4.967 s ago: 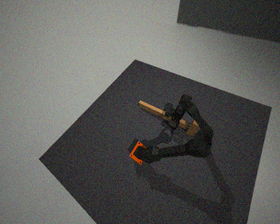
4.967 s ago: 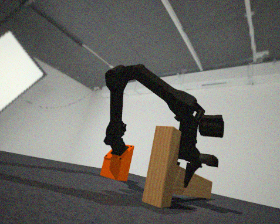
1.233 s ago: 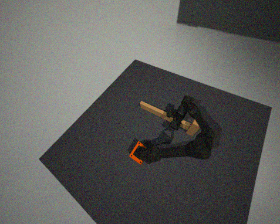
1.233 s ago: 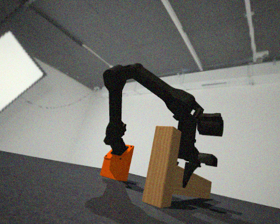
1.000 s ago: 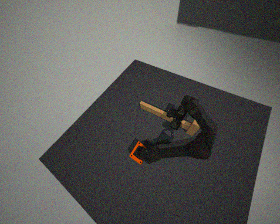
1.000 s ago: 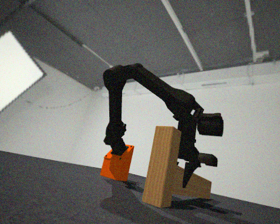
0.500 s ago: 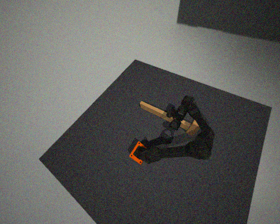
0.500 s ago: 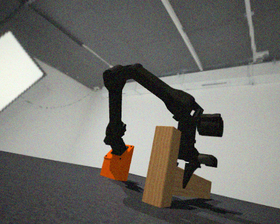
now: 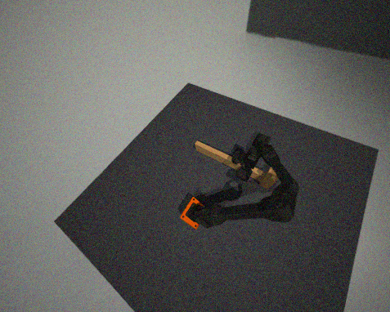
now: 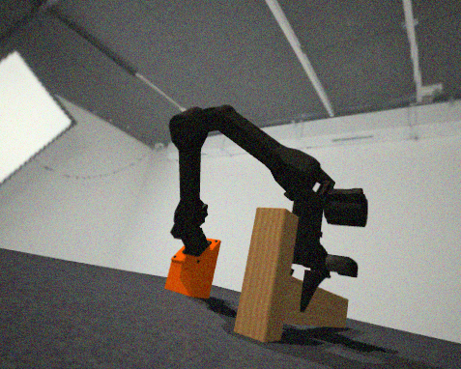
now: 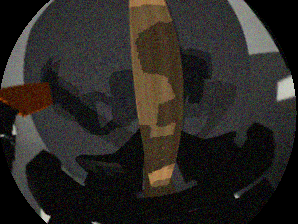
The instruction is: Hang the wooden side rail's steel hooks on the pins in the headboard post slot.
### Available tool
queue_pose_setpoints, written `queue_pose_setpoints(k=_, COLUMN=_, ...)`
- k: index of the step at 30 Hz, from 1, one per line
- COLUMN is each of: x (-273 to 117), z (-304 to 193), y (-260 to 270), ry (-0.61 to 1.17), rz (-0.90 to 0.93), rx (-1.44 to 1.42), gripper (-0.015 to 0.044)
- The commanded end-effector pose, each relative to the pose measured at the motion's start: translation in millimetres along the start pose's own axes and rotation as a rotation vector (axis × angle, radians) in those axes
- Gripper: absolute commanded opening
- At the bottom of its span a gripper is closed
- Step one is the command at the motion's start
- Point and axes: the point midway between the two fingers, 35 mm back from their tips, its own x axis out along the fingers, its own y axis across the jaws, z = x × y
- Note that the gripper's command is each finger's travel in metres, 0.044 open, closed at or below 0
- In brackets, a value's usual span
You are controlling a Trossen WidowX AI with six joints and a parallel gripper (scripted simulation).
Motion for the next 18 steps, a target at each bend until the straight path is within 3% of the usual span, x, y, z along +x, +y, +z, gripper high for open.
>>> queue_pose_setpoints(k=1, x=-0.5, z=-0.4, y=-1.1, ry=0.006, rz=-0.006, rx=-0.001, gripper=0.0000)
queue_pose_setpoints(k=18, x=2.3, z=-0.4, y=-1.2, ry=0.007, rz=-0.006, rx=-0.001, gripper=0.0000)
